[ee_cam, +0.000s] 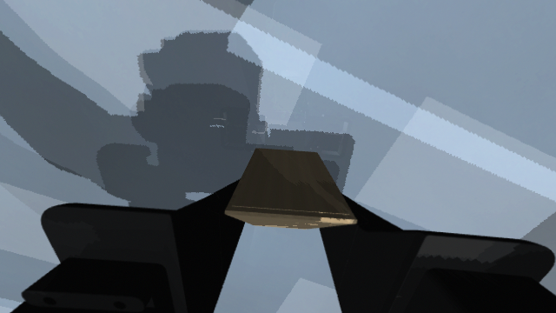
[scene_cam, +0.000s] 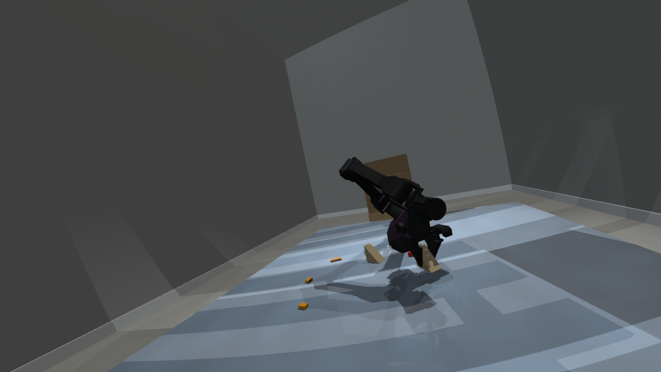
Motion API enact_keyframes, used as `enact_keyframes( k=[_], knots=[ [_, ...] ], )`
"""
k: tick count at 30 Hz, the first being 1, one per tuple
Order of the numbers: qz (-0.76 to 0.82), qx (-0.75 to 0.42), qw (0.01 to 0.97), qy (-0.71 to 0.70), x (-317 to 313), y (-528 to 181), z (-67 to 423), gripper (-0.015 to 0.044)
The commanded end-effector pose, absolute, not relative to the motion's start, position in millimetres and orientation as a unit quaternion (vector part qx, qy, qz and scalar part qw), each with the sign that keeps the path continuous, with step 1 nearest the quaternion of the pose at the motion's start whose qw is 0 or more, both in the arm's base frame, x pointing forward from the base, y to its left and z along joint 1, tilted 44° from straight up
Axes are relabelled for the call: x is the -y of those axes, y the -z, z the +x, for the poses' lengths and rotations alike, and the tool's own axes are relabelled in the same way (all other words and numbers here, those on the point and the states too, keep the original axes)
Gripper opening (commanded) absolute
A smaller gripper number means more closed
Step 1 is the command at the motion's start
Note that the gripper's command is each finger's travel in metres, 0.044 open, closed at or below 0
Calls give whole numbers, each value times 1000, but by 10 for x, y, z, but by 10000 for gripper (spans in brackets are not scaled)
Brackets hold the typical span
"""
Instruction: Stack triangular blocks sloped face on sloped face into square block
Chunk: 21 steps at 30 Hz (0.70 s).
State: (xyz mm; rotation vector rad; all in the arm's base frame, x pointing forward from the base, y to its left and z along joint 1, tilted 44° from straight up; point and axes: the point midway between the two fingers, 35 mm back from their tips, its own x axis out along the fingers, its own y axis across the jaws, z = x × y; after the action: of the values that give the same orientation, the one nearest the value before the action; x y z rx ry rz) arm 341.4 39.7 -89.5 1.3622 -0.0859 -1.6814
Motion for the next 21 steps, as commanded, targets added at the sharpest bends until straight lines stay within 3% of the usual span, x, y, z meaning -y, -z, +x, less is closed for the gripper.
enact_keyframes(
  k=[1,21],
  knots=[
    [534,4,493,687,-398,901,3412,0],
    [380,-184,619,662,-399,901,3410,0]
  ],
)
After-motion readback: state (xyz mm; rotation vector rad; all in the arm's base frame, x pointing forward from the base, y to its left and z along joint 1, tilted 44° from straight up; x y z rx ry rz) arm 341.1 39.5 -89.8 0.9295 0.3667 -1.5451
